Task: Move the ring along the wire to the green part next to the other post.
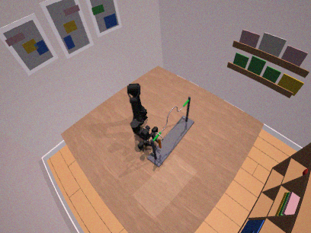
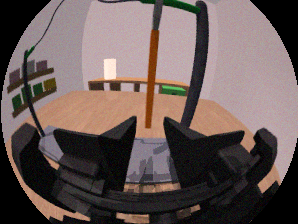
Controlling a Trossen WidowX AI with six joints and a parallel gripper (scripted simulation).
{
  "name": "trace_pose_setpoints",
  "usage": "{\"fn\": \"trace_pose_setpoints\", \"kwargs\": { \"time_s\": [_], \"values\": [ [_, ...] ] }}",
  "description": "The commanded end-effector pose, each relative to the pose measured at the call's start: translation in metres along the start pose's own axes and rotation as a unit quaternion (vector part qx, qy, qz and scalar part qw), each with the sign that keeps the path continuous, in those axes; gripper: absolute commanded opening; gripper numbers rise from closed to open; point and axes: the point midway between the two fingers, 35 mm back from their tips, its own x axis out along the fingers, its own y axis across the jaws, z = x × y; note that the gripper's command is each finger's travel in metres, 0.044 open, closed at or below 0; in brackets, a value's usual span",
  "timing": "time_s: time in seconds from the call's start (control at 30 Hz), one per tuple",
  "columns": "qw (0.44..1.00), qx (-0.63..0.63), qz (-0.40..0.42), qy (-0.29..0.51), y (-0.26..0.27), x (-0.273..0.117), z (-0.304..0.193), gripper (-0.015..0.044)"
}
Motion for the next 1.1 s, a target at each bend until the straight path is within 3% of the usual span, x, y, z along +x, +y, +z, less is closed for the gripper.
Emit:
{"fn": "trace_pose_setpoints", "kwargs": {
  "time_s": [0.0, 1.07],
  "values": [
    [1.0, 0.001, -0.001, -0.001, -0.002, 0.008, 0.001, 0.016],
    [1.0, 0.001, -0.001, -0.004, 0.001, 0.046, 0.001, 0.016]
  ]
}}
